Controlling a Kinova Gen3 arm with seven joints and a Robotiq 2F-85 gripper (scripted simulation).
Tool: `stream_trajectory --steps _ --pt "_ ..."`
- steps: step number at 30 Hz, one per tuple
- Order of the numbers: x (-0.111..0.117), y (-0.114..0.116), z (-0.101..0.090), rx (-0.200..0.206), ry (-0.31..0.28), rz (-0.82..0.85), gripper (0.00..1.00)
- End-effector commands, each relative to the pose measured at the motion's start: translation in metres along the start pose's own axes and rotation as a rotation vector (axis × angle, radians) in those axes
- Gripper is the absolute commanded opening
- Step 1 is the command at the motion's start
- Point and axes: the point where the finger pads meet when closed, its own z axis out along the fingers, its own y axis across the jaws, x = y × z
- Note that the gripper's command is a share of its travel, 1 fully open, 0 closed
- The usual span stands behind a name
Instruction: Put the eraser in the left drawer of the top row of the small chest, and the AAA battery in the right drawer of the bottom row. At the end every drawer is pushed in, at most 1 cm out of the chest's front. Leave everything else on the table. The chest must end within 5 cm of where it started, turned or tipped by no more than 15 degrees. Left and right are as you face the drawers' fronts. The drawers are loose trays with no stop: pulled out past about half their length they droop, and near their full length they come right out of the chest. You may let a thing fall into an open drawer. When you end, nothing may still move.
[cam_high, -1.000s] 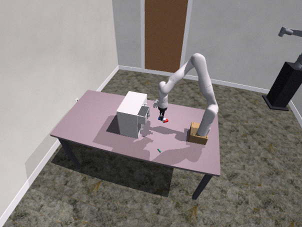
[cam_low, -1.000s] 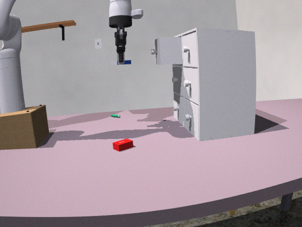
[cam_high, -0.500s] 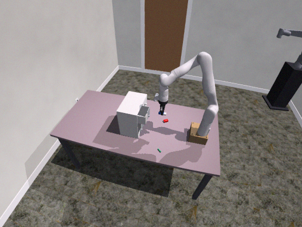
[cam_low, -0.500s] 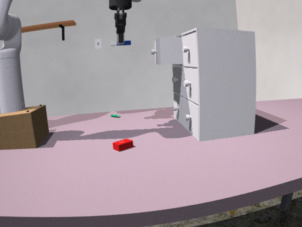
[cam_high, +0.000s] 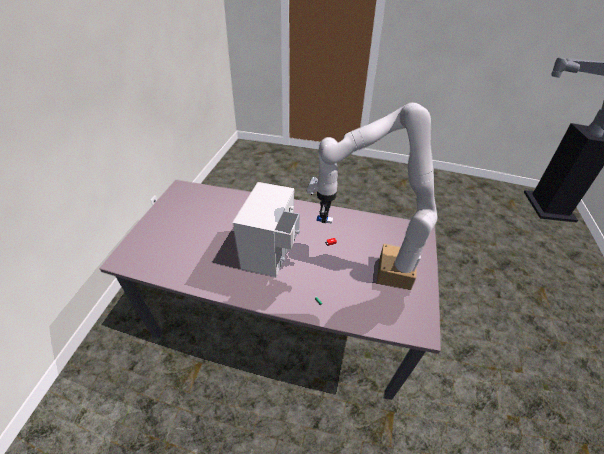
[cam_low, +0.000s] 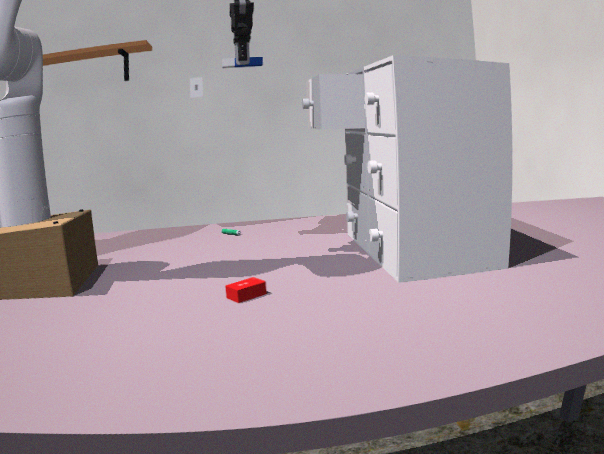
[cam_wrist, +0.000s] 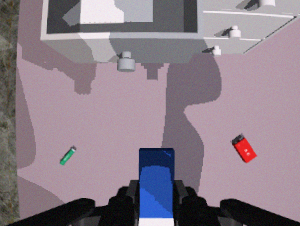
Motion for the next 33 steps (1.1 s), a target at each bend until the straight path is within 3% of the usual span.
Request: stream_trajectory --steps 1,23,33 --pt "0.0021 0.0007 -0.0067 -0.001 0.01 0.003 0.19" --pt "0.0021 0.0006 -0.012 -0.001 0.015 0.003 0.19" --pt "0.0022 0.0006 -0.0126 -0.003 0.081 0.003 0.19"
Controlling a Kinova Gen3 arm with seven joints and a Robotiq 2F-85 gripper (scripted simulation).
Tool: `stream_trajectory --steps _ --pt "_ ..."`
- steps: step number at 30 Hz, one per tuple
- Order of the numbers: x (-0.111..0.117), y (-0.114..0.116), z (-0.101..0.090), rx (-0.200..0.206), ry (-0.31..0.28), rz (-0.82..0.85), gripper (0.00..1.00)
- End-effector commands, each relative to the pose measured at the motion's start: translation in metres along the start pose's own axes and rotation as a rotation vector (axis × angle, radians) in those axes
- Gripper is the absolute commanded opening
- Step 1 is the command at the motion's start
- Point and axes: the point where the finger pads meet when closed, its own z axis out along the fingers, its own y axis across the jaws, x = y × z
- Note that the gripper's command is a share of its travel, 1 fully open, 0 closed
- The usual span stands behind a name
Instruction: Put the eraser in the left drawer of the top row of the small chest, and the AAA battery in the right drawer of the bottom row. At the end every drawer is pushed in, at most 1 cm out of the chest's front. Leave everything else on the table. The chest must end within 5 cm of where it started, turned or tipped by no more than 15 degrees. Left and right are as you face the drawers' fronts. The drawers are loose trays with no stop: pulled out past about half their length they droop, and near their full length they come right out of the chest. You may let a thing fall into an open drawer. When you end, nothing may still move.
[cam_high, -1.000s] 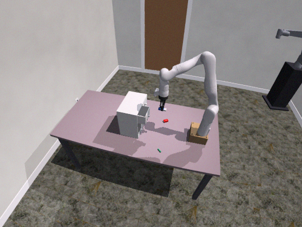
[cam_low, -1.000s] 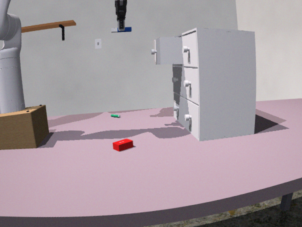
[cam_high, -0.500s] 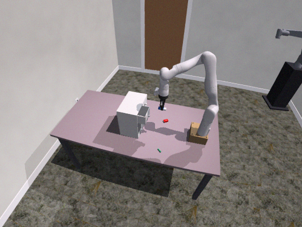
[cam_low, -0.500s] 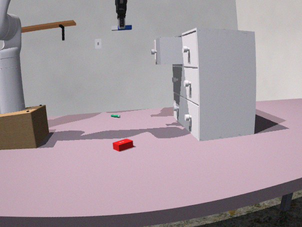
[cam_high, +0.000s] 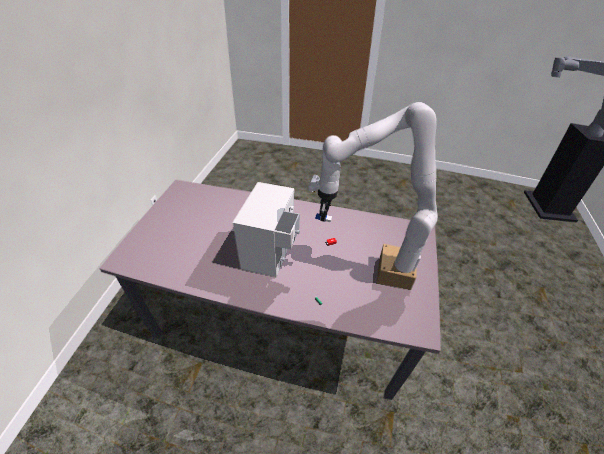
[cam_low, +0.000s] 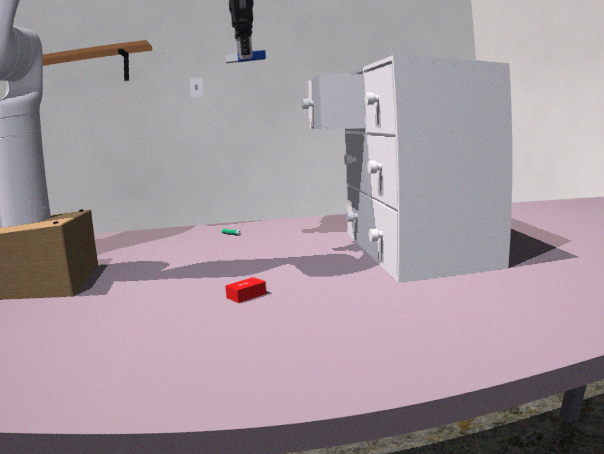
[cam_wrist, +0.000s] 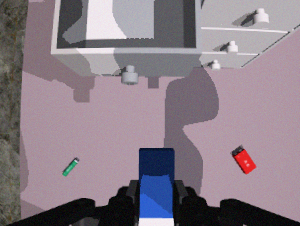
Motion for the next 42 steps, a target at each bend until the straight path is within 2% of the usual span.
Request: stream_trajectory --steps 1,4,6,13,21,23,36,38,42 --pt "-0.002 0.002 -0.003 -0.007 0.03 0.003 0.19" --pt "-0.002 0.002 -0.004 -0.009 0.073 0.002 0.19" --pt "-0.002 0.002 -0.004 -0.009 0.073 0.002 0.19" --pt "-0.004 0.002 -0.002 -0.006 0.193 0.002 0.19" --pt "-0.007 0.002 -0.001 -0.006 0.365 0.002 0.19" --pt "-0.007 0.002 -0.001 -0.006 0.365 0.002 0.19" --pt "-0.01 0.005 -0.002 -0.012 0.649 0.005 0.19" --pt "-0.012 0.003 -0.002 -0.005 0.679 0.001 0.19" --pt "-0.012 0.001 -0.002 0.0 0.702 0.0 0.19"
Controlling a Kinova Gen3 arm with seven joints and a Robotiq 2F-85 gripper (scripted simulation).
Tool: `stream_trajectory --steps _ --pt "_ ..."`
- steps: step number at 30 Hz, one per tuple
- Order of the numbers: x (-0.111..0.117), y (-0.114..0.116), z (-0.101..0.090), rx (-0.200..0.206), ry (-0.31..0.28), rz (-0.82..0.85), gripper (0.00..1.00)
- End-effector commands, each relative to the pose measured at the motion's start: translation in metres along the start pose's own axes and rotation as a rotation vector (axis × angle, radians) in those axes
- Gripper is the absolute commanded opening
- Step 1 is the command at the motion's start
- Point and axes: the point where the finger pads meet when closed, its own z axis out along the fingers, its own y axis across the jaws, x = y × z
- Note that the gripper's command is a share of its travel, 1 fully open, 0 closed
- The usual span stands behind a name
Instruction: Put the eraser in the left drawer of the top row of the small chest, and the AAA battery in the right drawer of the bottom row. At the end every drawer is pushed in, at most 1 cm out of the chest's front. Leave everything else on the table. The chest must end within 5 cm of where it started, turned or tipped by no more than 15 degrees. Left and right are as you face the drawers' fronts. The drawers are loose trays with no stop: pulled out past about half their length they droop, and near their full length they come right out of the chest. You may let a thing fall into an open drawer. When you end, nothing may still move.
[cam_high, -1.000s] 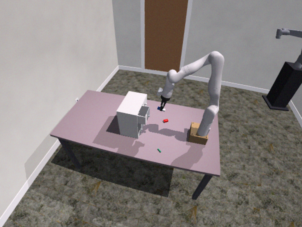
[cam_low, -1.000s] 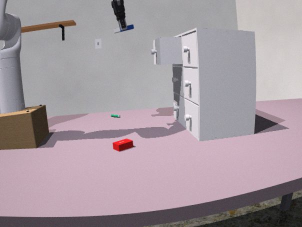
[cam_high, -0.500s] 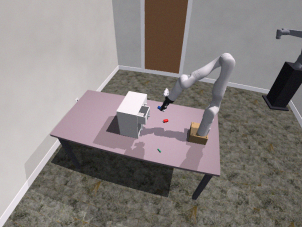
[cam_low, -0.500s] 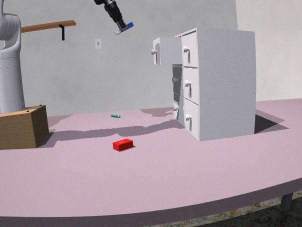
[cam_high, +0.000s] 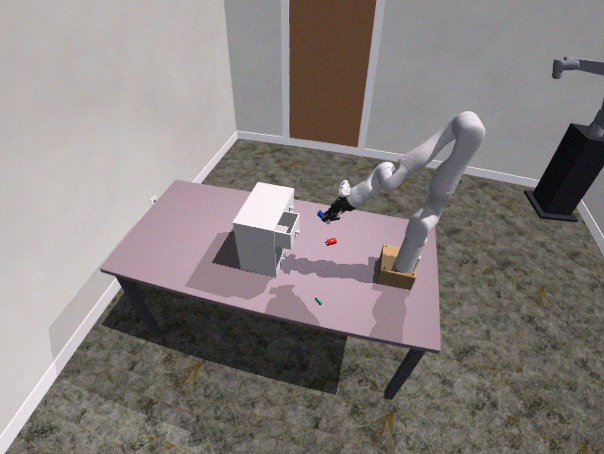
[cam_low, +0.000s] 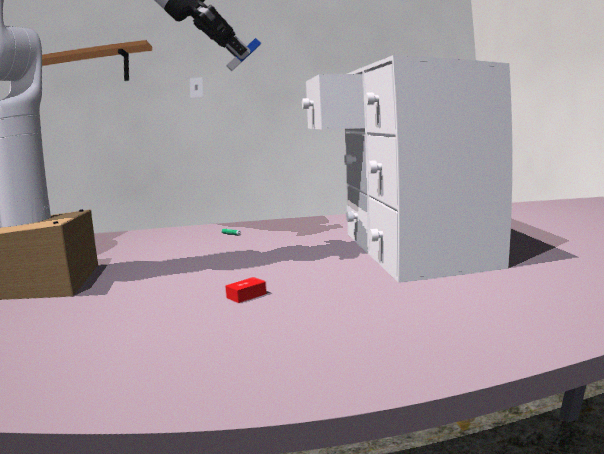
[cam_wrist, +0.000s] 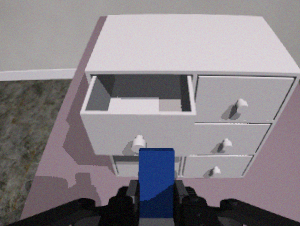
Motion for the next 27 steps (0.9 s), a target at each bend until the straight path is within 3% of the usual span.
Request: stream_trajectory --steps 1,13,27 --pt "-0.0009 0.0035 -0.002 -0.027 0.036 0.005 0.19" --pt "-0.0021 0.0033 -0.002 -0.03 0.122 0.003 0.19" --pt "-0.0034 0.0049 -0.0014 -0.035 0.143 0.002 0.19"
